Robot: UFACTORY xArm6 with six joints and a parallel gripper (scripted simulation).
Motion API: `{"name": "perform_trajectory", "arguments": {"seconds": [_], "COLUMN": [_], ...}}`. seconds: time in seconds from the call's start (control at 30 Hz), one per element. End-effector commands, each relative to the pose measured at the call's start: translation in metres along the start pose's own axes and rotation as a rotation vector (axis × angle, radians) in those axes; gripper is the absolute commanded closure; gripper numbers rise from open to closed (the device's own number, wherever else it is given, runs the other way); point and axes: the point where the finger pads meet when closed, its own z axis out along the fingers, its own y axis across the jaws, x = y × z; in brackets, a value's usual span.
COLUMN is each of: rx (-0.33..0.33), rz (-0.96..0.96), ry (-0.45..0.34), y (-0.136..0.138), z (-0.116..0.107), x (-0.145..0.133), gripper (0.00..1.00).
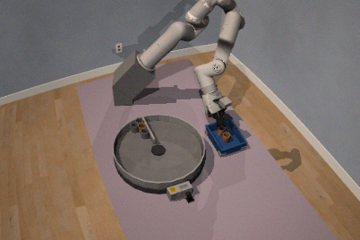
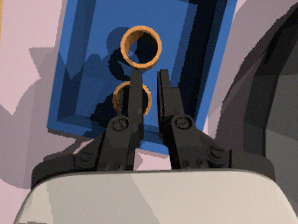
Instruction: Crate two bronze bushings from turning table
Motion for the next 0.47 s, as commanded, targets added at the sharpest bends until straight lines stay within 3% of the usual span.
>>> {"name": "perform_trajectory", "arguments": {"seconds": [0.0, 0.17, 0.43], "rx": [0.002, 0.002, 0.002], "rz": [0.001, 0.001, 0.001], "ry": [-0.003, -0.003, -0.003], "y": [-0.001, -0.001, -0.001], "z": [-0.015, -0.028, -0.028], "x": [0.012, 0.023, 0.023], "gripper": [0.89, 0.89, 0.89]}}
